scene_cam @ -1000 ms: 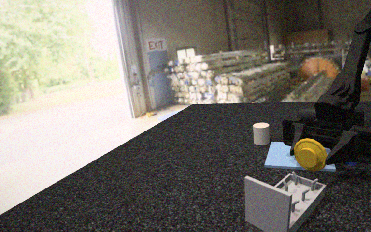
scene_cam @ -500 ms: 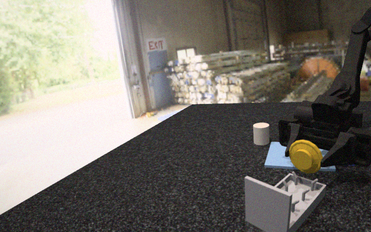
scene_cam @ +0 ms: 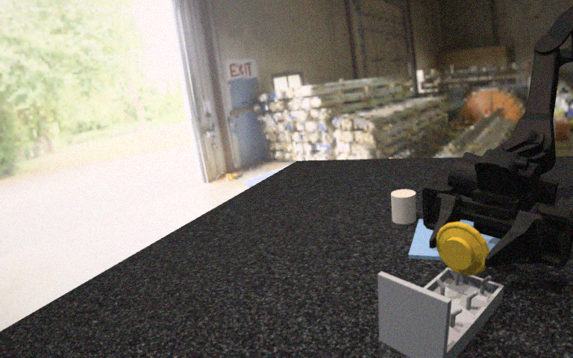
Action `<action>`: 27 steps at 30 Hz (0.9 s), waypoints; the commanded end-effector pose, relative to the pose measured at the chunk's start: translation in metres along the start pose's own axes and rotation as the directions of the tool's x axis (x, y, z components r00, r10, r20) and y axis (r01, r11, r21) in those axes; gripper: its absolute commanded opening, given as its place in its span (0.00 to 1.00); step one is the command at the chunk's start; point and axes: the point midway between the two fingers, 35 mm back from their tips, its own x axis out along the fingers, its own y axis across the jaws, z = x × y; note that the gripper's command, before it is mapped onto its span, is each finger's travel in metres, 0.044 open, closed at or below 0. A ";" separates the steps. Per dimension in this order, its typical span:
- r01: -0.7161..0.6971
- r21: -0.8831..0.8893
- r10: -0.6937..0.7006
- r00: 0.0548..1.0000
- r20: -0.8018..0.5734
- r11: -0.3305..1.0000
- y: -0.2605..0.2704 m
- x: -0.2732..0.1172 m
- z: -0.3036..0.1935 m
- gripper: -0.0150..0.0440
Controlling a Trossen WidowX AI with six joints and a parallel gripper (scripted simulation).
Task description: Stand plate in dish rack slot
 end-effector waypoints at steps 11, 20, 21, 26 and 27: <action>-0.002 -0.002 0.002 1.000 0.001 1.000 0.007 0.007 -0.006 0.25; 0.003 0.001 -0.003 1.000 -0.007 1.000 0.007 0.006 -0.015 0.25; 0.003 0.001 -0.003 1.000 -0.007 1.000 0.007 0.006 -0.015 0.25; 0.003 0.001 -0.003 1.000 -0.007 1.000 0.007 0.006 -0.015 0.25; 0.003 0.001 -0.003 1.000 -0.007 1.000 0.007 0.006 -0.015 0.25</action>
